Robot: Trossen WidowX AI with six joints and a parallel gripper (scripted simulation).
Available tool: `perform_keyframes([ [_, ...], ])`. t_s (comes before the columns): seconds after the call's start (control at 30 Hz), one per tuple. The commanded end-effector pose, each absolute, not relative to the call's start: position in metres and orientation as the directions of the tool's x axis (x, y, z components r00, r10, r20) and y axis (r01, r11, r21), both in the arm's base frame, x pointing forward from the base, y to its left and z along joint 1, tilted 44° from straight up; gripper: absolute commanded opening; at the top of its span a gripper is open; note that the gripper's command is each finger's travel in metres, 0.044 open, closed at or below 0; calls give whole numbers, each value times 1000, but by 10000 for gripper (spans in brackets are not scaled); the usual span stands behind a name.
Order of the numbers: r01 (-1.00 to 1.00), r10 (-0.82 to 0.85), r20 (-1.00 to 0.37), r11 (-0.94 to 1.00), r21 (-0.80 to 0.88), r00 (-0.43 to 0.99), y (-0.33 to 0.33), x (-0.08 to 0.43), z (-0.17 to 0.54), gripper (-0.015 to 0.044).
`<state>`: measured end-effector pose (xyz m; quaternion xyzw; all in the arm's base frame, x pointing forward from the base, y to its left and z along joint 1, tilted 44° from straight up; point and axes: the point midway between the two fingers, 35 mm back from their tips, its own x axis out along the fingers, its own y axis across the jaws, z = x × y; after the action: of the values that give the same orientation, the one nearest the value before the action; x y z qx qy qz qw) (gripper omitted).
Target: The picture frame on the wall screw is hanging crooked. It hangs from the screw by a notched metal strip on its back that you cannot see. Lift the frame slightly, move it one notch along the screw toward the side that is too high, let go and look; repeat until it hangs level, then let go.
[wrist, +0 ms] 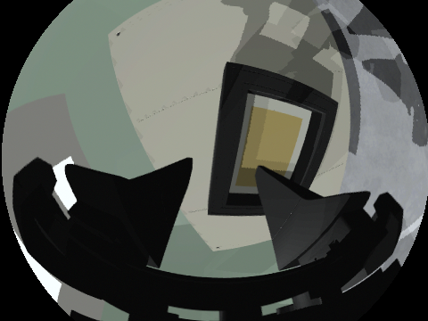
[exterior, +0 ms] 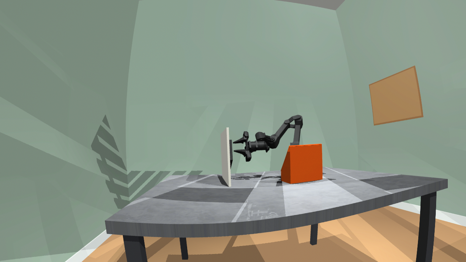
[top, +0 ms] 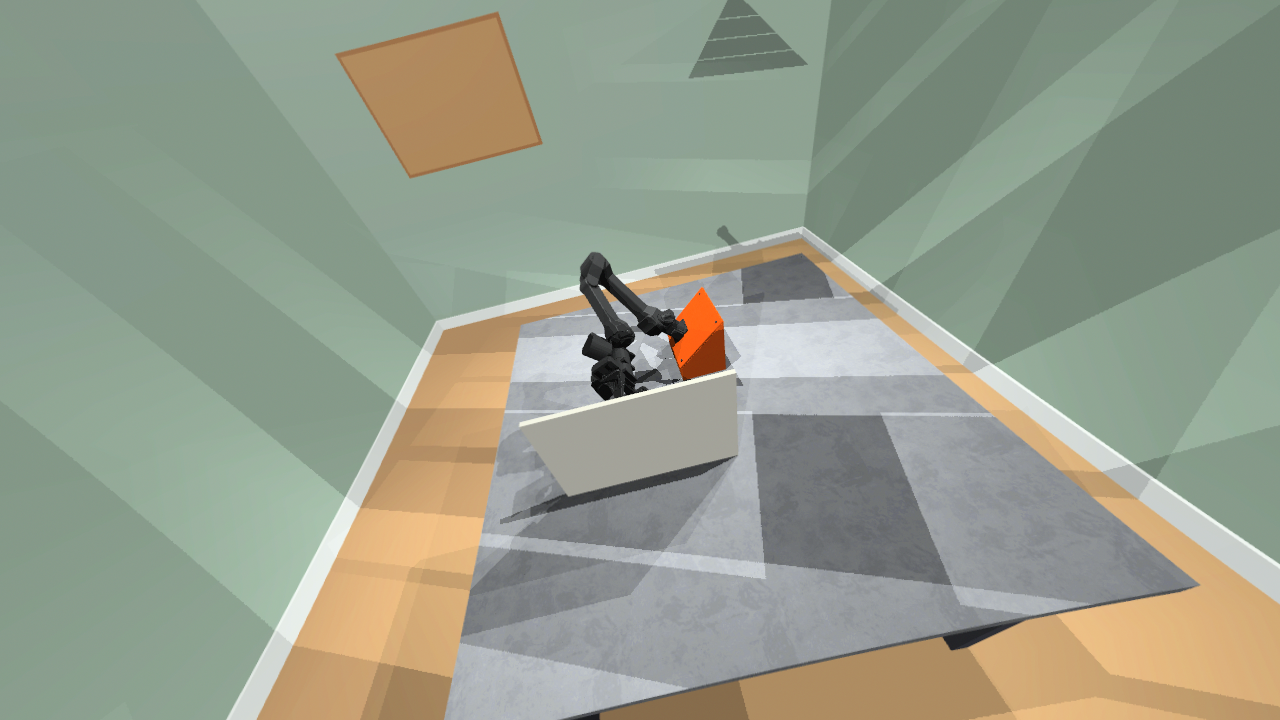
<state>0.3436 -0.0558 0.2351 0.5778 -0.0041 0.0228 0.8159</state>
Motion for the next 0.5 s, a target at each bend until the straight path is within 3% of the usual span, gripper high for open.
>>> perform_keyframes([
  [0.0, -40, 29, 32, 336, 941, 999, -56, 351, 235, 260],
  [0.47, -41, 29, 33, 335, 941, 999, -55, 374, 235, 260],
])
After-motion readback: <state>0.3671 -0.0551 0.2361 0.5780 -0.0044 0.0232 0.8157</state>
